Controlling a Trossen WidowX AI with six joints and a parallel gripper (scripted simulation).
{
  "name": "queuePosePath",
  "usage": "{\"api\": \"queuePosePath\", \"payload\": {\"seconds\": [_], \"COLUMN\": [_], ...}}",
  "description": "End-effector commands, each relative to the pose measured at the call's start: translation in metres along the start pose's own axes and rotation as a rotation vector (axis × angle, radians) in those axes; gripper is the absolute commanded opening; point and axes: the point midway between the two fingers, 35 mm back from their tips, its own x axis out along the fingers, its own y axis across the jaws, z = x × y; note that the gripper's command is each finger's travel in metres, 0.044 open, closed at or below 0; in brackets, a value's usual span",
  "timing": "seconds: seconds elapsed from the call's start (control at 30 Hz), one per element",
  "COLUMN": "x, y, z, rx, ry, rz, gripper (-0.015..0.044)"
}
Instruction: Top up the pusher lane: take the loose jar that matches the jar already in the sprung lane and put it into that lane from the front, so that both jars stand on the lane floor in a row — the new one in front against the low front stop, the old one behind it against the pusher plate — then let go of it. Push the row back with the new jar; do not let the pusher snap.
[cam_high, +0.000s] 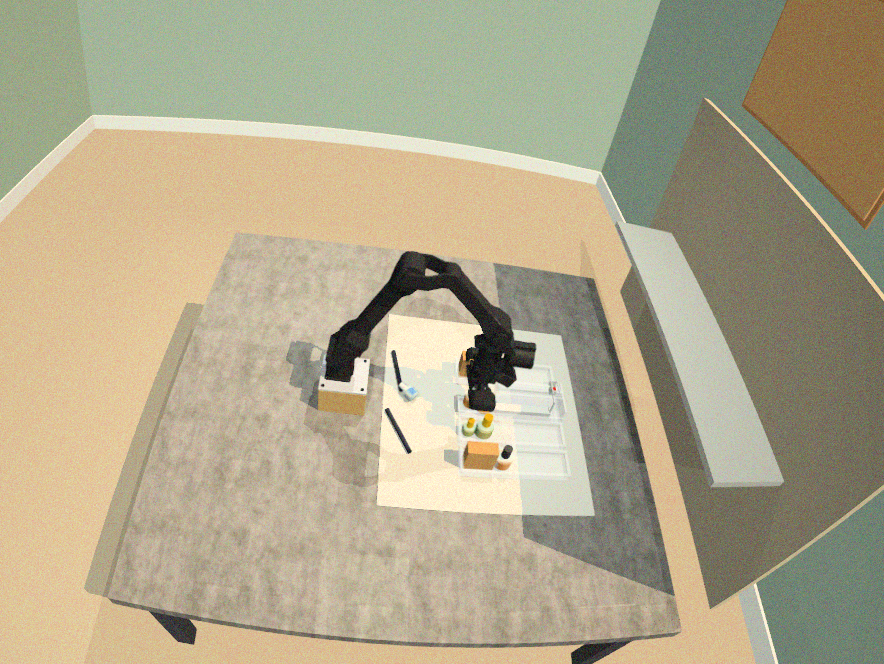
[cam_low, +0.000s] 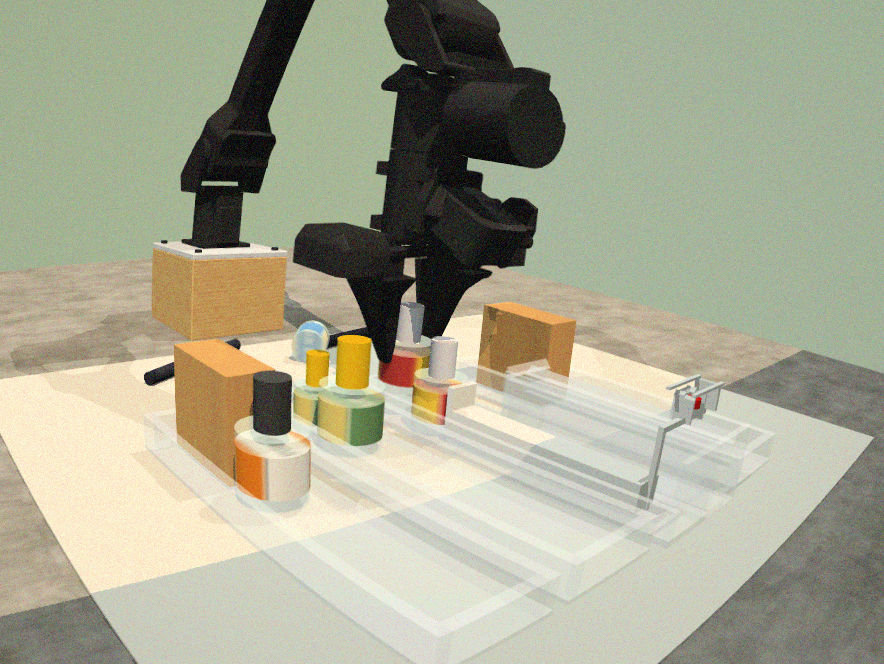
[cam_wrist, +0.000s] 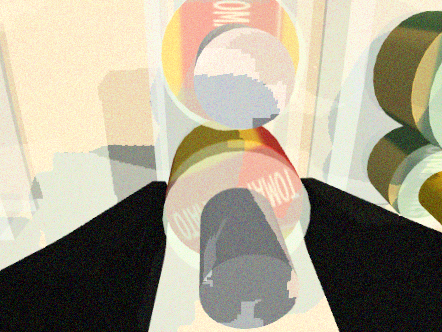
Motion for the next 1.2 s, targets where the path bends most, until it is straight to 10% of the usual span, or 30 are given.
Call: {"api": "queuePosePath", "payload": {"seconds": [0.0,1.17], "x": [0.001,0.012], "y": [0.000,0.000], "z": [0.007,0.005], "rx": [0.004,0.004], "ry": [-0.029,-0.029], "rz": [0.002,0.002], "gripper": [0.0000,0.0000]}}
